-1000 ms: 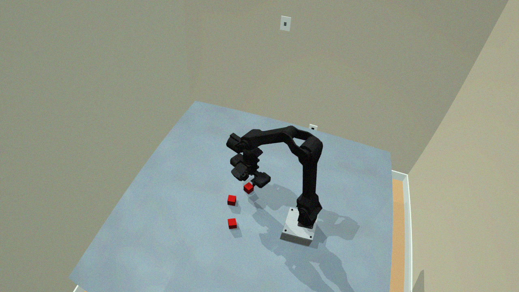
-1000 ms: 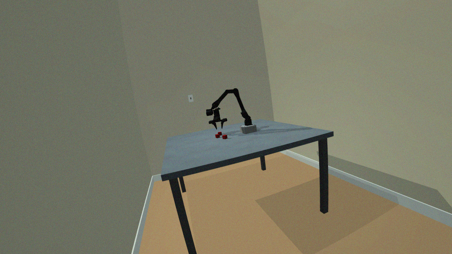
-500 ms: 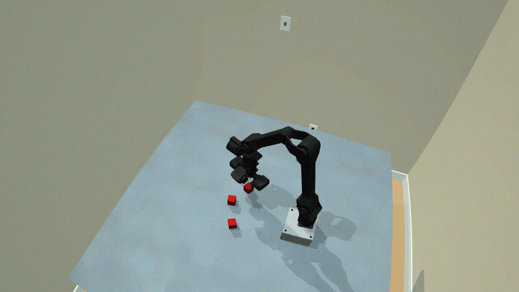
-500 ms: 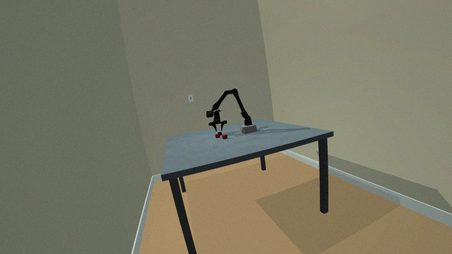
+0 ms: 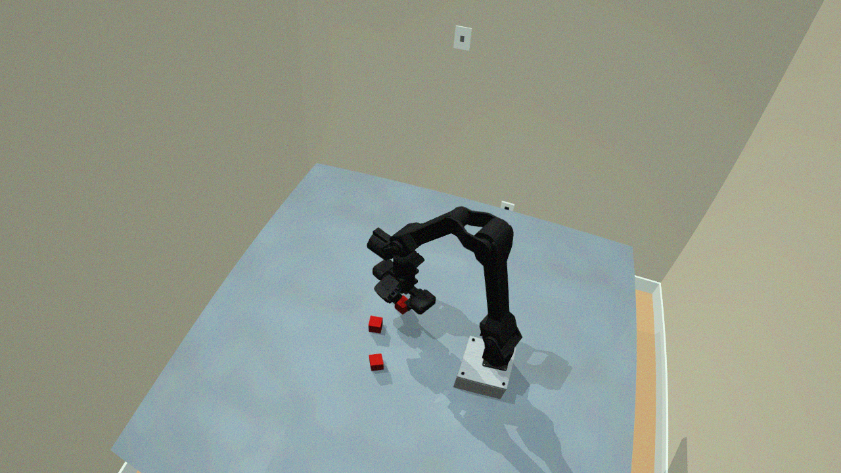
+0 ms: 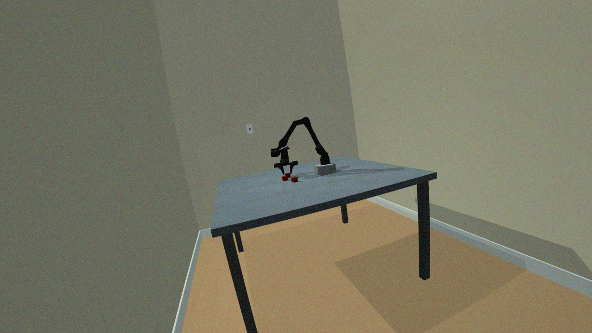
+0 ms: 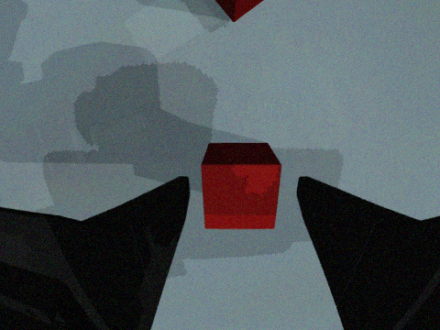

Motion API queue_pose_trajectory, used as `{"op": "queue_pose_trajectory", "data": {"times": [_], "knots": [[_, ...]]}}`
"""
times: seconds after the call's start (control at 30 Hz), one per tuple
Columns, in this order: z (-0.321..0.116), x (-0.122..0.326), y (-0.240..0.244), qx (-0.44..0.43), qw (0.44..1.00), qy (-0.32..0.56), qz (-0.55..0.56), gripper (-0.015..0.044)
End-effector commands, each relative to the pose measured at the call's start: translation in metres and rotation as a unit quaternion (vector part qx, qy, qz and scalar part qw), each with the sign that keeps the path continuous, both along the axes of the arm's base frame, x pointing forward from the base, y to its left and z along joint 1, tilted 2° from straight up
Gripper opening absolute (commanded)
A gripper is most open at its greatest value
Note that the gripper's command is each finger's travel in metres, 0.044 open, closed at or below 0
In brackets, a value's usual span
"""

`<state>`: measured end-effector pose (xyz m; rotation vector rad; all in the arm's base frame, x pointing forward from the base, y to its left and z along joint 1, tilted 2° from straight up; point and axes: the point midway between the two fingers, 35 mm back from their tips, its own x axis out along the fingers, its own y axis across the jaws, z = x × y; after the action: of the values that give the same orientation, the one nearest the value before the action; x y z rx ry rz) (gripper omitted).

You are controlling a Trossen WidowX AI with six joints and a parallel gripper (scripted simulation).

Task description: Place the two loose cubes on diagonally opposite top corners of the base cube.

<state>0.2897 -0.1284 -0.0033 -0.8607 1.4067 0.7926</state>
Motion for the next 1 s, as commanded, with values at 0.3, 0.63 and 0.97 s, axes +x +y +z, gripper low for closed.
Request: {"op": "queue_pose_trajectory", "data": {"times": [0.3,0.63,0.97], "knots": [[-0.005,-0.002,0.0,-0.001,1.0,0.004,0.0,0.0105],[0.024,0.002,-0.001,-0.001,1.0,0.003,0.0,0.0105],[0.055,0.003,0.0,-0.001,1.0,0.003,0.0,0.0105]]}}
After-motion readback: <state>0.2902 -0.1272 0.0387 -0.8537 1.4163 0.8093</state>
